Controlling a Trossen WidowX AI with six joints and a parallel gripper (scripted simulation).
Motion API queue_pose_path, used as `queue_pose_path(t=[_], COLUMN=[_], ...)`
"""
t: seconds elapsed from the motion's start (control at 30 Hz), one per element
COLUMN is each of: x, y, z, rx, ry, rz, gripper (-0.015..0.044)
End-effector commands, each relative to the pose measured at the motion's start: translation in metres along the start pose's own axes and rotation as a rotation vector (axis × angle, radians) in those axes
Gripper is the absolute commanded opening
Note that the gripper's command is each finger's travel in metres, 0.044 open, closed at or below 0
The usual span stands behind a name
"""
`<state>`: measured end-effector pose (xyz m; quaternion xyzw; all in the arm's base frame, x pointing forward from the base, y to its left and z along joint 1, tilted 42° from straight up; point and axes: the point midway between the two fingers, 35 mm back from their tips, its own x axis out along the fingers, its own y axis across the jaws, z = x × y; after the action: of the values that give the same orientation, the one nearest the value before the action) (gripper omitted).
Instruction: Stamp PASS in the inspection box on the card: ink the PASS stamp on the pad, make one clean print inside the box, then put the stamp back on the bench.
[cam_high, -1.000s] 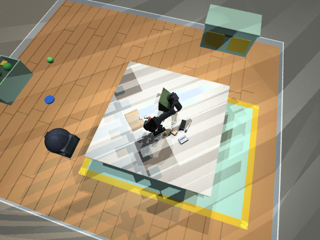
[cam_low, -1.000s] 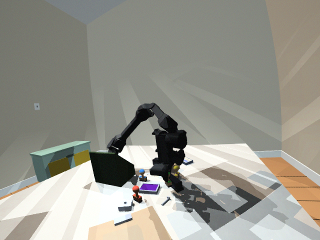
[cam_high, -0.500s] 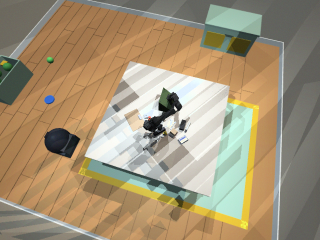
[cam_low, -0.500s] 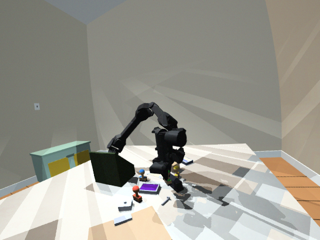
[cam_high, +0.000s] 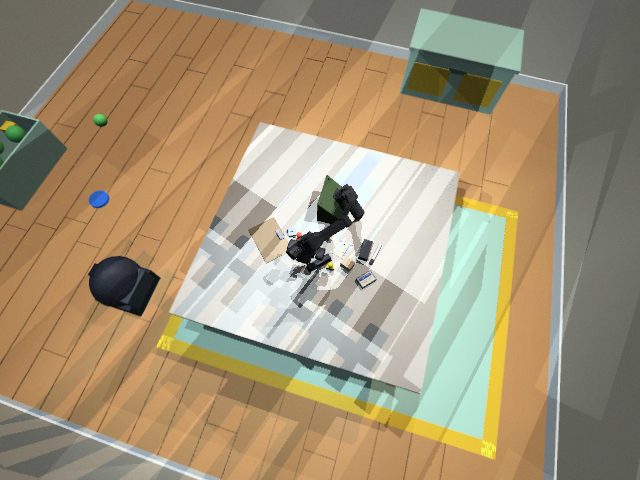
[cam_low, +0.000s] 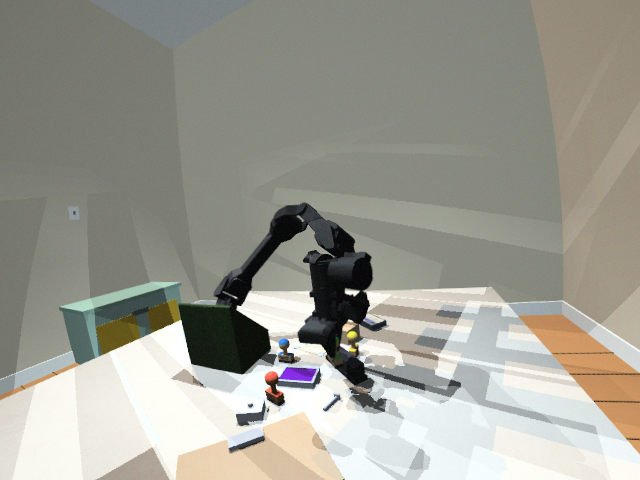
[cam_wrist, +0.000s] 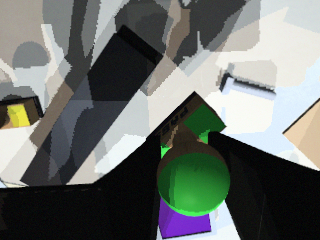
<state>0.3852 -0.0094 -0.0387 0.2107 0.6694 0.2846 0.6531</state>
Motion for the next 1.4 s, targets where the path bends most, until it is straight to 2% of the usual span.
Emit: queue_pose_path(t=[0.0,0.7,1.37], x=[-0.002,-0.012,-0.016], y=[0.0,0.0,-0.003], z=[0.0,-0.003,-0.077], rx=[-0.003,-0.002,0.001], ry=[0.002,0.002,0.006], rz=[-0.002,-0.002,-0.003], gripper=[0.0,0.0,0.0])
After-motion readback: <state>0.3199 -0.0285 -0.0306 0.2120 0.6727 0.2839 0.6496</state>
